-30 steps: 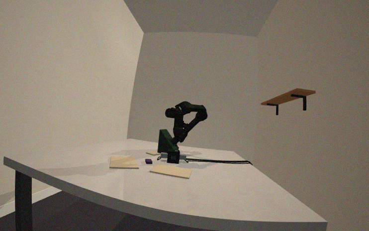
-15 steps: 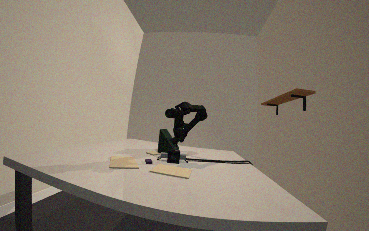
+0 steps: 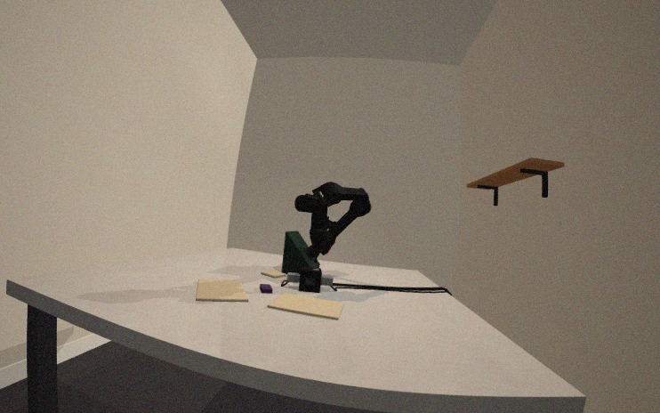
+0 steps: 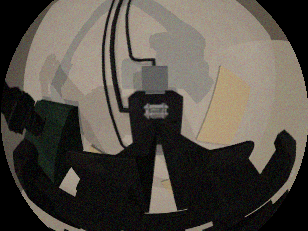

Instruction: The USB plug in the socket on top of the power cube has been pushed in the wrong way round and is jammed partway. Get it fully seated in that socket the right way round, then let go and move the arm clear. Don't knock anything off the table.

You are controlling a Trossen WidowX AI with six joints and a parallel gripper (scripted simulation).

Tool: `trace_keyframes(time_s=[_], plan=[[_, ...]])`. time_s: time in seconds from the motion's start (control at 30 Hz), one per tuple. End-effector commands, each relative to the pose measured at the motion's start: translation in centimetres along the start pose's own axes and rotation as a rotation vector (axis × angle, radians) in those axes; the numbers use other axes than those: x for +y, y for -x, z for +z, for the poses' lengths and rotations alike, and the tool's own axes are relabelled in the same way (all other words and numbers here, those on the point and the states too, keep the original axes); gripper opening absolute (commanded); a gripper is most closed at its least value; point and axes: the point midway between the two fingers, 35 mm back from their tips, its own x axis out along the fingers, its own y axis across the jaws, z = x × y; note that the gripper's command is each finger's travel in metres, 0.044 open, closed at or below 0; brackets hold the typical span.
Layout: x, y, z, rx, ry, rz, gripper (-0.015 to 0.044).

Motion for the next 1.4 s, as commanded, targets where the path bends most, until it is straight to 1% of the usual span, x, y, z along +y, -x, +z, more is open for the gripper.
trace_keyframes(time_s=[0.0,1.37], plan=[[0.01,-0.08,0.08,-0.007,0.001,0.0,0.0],[-0.01,-0.58,0.33,-0.038,0.004,-0.001,0.0]])
